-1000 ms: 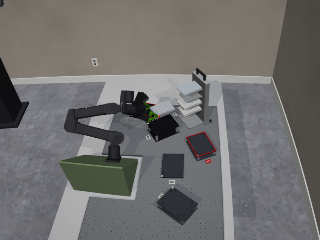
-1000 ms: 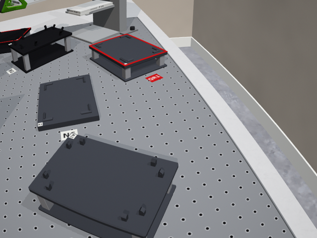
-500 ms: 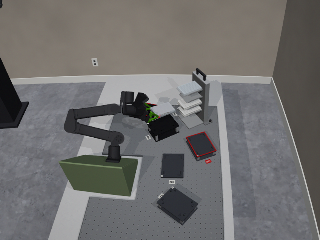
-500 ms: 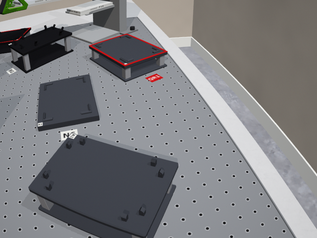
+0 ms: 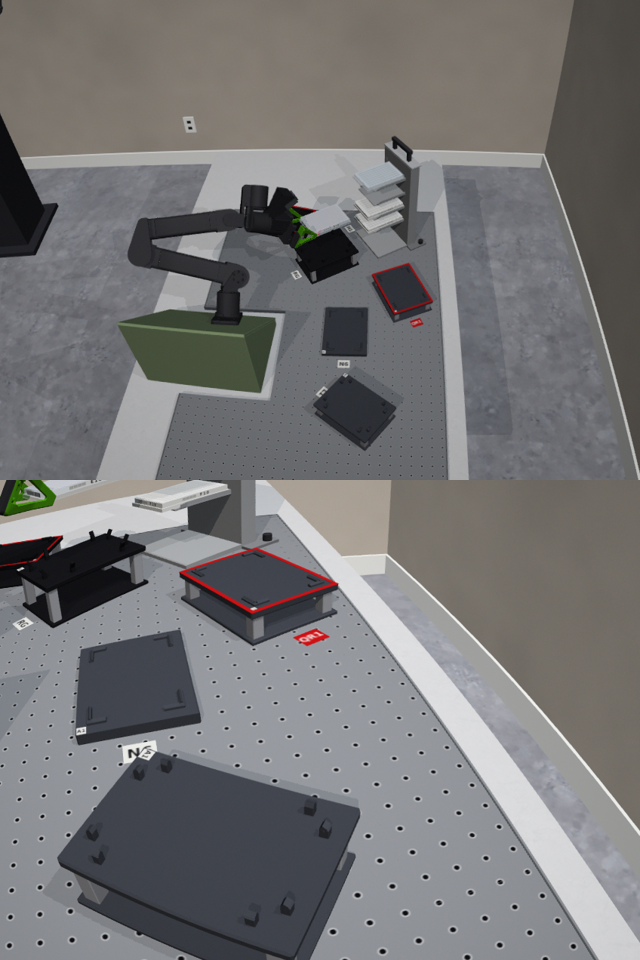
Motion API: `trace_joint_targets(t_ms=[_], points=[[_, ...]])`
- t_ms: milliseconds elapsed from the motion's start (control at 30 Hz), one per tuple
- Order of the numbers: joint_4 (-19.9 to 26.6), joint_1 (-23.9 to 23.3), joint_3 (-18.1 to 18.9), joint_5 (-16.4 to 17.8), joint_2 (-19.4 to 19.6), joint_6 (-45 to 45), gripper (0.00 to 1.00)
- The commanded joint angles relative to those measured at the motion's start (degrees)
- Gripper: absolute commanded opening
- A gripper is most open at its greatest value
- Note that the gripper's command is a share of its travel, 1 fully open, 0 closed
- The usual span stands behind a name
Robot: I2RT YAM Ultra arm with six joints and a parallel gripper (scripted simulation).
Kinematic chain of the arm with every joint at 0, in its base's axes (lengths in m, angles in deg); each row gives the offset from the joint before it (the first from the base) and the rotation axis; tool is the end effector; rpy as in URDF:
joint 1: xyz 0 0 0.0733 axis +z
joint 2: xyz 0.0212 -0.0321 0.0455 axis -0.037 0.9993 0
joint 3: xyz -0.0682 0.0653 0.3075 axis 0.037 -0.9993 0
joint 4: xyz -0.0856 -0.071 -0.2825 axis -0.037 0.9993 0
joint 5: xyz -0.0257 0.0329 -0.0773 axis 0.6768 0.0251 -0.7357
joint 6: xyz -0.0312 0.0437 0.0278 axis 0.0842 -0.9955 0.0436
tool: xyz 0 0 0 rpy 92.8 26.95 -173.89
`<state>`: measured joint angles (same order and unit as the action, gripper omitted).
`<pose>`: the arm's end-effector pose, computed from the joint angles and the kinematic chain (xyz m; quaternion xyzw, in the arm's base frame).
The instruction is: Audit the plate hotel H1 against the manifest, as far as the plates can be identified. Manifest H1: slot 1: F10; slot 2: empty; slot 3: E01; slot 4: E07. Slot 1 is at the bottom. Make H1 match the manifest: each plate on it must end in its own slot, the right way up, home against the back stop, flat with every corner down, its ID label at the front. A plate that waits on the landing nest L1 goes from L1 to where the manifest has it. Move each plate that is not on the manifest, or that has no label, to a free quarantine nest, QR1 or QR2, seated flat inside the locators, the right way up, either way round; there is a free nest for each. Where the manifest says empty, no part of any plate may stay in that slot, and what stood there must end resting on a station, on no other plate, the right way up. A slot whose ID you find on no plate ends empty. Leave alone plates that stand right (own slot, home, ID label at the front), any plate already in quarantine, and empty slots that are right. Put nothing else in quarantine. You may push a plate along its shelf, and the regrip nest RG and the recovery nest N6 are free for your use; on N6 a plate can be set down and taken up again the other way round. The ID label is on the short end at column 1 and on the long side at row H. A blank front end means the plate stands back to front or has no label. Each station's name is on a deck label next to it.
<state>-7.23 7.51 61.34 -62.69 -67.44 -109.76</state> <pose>0.0932 0.0350 0.2815 0.0164 0.7145 0.3970 0.5758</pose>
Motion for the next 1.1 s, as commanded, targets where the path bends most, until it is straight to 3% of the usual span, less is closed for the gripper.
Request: trace_joint_targets(t_ms=[0,1067], points=[[-0.75,0.66,0.10,-2.39,-0.28,-0.05,0.86],[-3.33,8.55,-2.38,-10.28,-0.25,-0.14,0.86]])
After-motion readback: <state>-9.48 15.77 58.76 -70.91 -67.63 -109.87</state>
